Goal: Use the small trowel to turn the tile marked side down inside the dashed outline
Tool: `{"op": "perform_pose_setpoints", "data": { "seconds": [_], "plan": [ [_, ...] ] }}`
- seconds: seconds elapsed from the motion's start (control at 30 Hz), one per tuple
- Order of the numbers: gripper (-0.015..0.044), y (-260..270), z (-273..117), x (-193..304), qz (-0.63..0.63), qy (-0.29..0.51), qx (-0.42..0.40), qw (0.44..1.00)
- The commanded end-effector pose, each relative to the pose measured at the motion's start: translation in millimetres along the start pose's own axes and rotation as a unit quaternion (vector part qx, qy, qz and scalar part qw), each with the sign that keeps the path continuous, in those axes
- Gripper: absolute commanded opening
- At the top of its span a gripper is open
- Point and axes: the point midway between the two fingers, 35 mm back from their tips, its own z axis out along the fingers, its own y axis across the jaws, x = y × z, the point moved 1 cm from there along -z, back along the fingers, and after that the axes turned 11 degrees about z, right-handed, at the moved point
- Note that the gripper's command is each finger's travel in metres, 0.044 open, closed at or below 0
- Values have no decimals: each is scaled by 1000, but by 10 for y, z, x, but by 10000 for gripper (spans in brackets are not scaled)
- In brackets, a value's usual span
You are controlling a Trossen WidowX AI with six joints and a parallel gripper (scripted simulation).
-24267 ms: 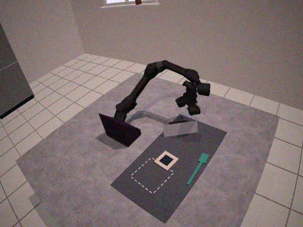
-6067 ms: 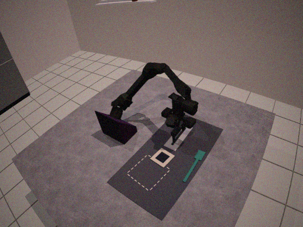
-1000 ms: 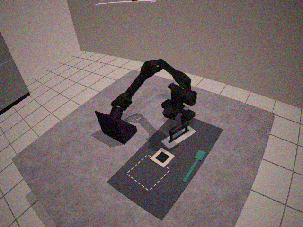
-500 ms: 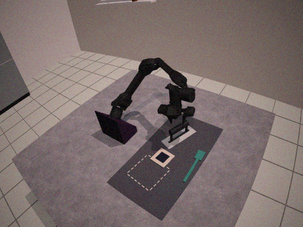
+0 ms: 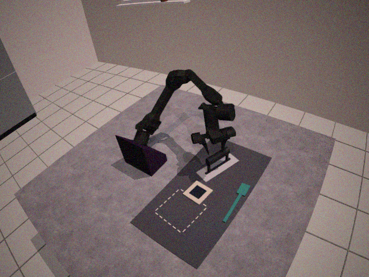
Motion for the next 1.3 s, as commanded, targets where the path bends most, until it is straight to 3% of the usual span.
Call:
{"op": "perform_pose_setpoints", "data": {
  "seconds": [0.0, 0.63, 1.27],
  "plan": [
    [300, -26, 18, 11, -69, -20, -6, 997],
    [300, -127, 57, 73, -347, -102, -17, 932],
    [300, -227, 123, 187, -606, -191, -3, 772]
  ]
}}
